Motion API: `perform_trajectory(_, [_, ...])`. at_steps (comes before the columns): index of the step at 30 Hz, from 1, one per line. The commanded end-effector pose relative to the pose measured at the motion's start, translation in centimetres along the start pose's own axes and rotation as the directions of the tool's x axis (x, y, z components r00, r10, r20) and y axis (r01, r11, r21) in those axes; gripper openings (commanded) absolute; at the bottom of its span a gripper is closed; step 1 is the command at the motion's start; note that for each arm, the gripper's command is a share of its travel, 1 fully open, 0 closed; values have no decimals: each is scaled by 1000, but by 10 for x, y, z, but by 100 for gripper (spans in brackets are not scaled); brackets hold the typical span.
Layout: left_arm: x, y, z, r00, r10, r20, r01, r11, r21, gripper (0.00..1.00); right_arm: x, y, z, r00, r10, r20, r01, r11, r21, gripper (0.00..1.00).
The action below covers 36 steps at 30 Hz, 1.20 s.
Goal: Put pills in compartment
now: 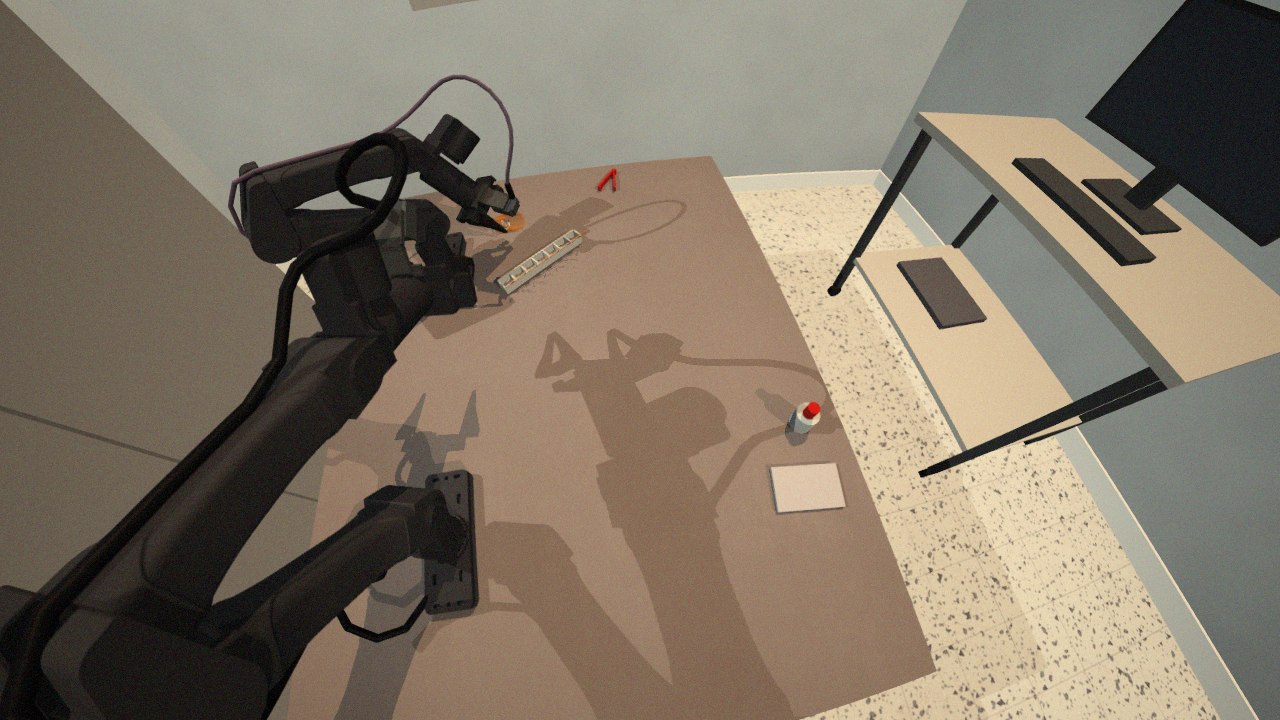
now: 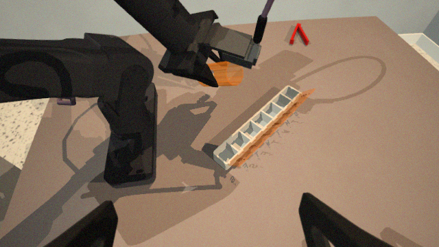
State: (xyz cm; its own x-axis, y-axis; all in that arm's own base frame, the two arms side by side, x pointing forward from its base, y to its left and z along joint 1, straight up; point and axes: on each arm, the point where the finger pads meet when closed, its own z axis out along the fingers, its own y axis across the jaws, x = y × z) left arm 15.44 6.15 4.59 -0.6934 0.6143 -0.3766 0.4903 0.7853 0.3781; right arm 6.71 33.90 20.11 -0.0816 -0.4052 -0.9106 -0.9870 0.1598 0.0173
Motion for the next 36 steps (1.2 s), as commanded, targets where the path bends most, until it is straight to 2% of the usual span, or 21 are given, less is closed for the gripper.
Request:
perform_trajectory(1, [1,22,-7,992,-67,-102,57,993,-99,36,-8,3,-6,999,-9,32,9,1000,-4,100])
perform_trajectory(7, [-19,16,-4,995,22,-92,-31,995,-91,36,-8,3,-6,999,-9,32,9,1000,-4,100])
perform_trajectory(10, [-19,17,-3,994,17,-109,-28,995,-99,36,-8,3,-6,999,-9,32,9,1000,-4,100])
perform_trajectory(12, [-30,10,-1,992,76,-99,-84,993,-82,36,-8,3,-6,999,-9,32,9,1000,-4,100])
perform_trajectory(16, [-42,4,1,984,130,-122,-140,987,-77,36,-8,3,-6,999,-9,32,9,1000,-4,100])
perform_trajectory(22, [-48,4,4,973,132,-191,-154,983,-104,36,-8,3,-6,999,-9,32,9,1000,-4,100])
perform_trajectory(31, [-62,-7,10,939,210,-272,-239,968,-81,36,-8,3,-6,999,-9,32,9,1000,-4,100])
perform_trajectory(36, [-63,-8,10,936,218,-275,-247,966,-76,36,-8,3,-6,999,-9,32,9,1000,-4,100])
